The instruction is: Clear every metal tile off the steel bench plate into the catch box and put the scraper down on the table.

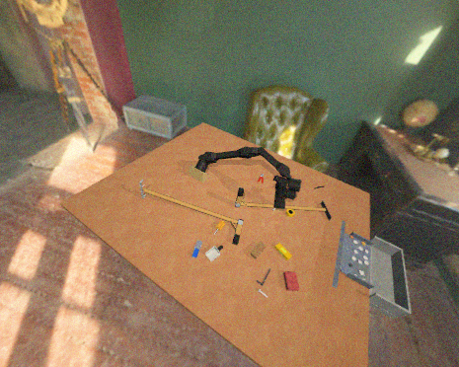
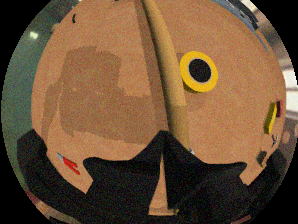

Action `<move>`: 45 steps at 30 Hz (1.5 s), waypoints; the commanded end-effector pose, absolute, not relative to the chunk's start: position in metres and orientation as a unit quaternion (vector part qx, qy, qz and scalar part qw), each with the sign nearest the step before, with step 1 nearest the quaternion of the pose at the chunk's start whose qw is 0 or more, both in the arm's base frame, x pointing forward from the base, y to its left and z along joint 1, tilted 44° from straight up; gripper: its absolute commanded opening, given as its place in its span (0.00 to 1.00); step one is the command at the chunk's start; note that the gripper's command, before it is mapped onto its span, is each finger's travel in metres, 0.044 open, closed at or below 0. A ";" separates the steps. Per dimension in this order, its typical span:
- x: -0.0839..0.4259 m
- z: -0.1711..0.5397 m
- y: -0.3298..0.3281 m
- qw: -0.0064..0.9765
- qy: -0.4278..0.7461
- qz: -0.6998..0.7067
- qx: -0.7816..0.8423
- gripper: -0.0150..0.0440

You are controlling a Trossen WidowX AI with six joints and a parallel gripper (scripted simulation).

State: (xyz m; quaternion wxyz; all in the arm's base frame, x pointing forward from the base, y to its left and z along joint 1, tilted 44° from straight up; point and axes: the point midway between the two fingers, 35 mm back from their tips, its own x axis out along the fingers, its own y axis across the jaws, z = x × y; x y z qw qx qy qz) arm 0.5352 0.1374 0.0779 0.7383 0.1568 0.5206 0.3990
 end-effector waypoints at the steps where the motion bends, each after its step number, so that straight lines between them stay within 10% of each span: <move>1: 0.535 0.082 0.134 0.740 0.519 0.398 0.156 0.25; 45: 0.511 0.205 0.054 0.784 0.467 0.346 0.216 0.25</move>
